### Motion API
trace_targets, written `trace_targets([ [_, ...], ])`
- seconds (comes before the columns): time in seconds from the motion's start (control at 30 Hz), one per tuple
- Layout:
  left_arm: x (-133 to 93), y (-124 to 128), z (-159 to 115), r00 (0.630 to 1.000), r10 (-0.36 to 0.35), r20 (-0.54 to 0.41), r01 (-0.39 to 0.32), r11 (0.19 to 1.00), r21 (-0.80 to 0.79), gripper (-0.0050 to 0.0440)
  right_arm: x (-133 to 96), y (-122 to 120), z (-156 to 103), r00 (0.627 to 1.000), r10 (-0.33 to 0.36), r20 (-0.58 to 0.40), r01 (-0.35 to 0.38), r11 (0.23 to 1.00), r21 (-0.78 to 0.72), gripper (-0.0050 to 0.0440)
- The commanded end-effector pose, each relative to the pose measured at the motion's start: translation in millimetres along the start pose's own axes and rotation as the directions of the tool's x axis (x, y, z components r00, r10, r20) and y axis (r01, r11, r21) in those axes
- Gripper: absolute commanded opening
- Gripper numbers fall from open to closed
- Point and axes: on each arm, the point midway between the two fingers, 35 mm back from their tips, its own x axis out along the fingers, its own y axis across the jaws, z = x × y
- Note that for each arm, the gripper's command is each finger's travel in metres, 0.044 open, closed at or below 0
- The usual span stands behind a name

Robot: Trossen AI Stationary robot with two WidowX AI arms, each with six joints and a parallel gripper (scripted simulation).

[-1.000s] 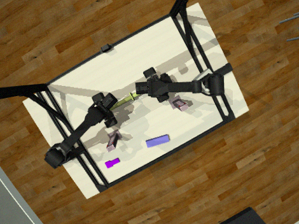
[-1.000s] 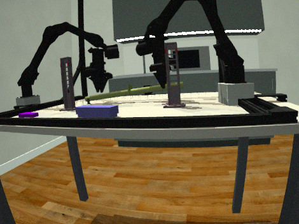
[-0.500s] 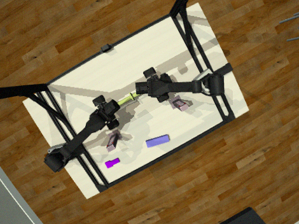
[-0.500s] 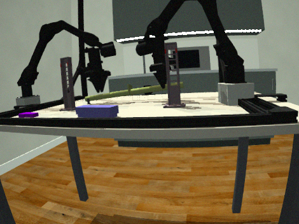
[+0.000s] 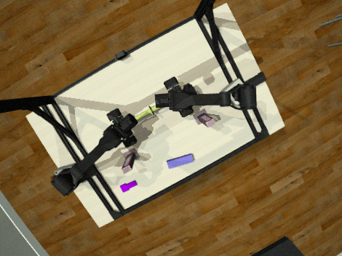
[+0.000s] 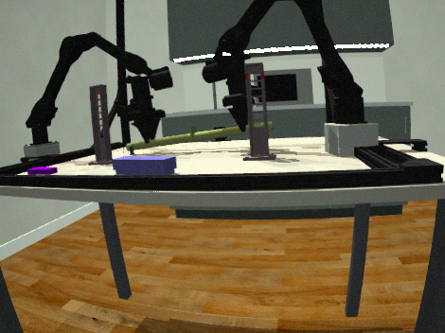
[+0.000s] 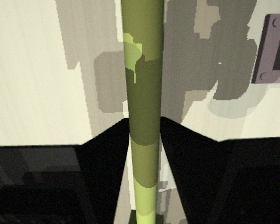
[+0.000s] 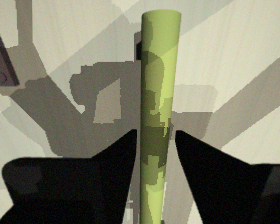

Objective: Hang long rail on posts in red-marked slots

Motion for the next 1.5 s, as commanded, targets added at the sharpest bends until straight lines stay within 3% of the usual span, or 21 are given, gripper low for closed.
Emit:
trace_targets([
  [0.0,0,0,0,1.000,0.001,0.001,-0.001,1.000,-0.002,0.0000,10,0,5,1.000,-0.002,0.019,0.002,1.000,-0.002,0.0160],
  [0.1,0,0,0,1.000,0.001,0.001,-0.001,1.000,-0.002,0.0000,11,0,5,1.000,-0.002,0.019,0.002,1.000,-0.002,0.0160],
  [0.23,0,0,0,1.000,0.001,0.001,-0.001,1.000,-0.002,0.0000,11,0,4,1.000,-0.002,0.019,0.002,1.000,-0.002,0.0064],
  [0.37,0,0,0,1.000,0.001,0.001,-0.001,1.000,-0.002,0.0000,11,0,4,1.000,-0.002,0.019,0.002,1.000,-0.002,0.0064],
  [0.47,0,0,0,1.000,0.001,0.001,-0.001,1.000,-0.002,0.0000,11,0,4,1.000,-0.002,0.019,0.002,1.000,-0.002,0.0000],
  [1.23,0,0,0,1.000,0.001,0.001,-0.001,1.000,-0.002,0.0000,11,0,4,1.000,-0.002,0.019,0.002,1.000,-0.002,0.0000],
  [1.47,-1,1,0,1.000,0.001,-0.029,-0.001,1.000,-0.001,0.0000,0,0,2,0.999,-0.001,0.045,0.001,1.000,-0.002,0.0000],
])
